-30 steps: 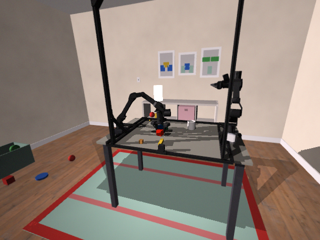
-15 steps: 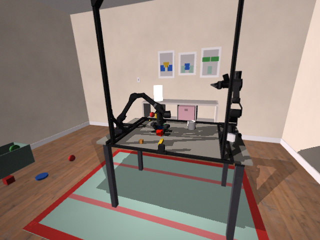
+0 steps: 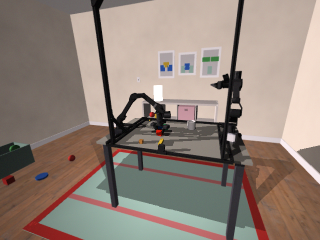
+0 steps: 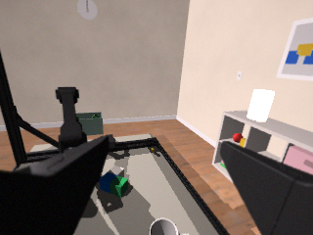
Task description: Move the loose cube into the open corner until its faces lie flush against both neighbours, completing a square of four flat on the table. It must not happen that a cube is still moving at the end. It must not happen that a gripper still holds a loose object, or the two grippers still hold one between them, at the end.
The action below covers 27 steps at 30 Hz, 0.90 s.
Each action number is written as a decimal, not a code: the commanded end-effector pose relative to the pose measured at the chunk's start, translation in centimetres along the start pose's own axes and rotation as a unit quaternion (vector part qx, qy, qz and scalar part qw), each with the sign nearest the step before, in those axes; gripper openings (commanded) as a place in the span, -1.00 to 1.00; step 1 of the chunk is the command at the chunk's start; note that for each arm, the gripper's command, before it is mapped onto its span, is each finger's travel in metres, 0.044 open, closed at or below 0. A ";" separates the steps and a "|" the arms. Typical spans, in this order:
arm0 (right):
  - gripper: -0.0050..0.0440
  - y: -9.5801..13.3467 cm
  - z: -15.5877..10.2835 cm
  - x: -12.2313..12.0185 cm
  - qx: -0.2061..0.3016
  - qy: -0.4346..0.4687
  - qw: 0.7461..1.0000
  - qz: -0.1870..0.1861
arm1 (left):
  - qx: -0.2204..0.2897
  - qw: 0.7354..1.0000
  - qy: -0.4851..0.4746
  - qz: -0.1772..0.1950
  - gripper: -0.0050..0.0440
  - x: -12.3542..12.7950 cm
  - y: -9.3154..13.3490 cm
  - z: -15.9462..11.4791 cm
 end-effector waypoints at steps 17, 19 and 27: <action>0.84 0.0 0.1 0.1 0.000 -0.002 1.000 0.002 | 0.004 1.000 -0.001 0.003 -0.43 -0.2 2.1 0.1; 0.84 0.0 0.1 0.1 0.000 -0.002 1.000 0.002 | 0.004 1.000 -0.001 0.003 -0.63 -0.2 3.6 0.1; 0.84 0.0 0.1 0.1 0.000 -0.002 1.000 0.002 | 0.004 1.000 -0.001 0.003 -0.80 0.0 7.8 0.0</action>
Point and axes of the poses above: on each arm, the point midway between the two fingers, 35 mm back from their tips, its own y axis back along the fingers, its own x axis across the jaws, z = x × y, the point moved 10 cm from there along y, back along the fingers, and after that the axes turned 12 degrees about -y, right-handed, at the moved point
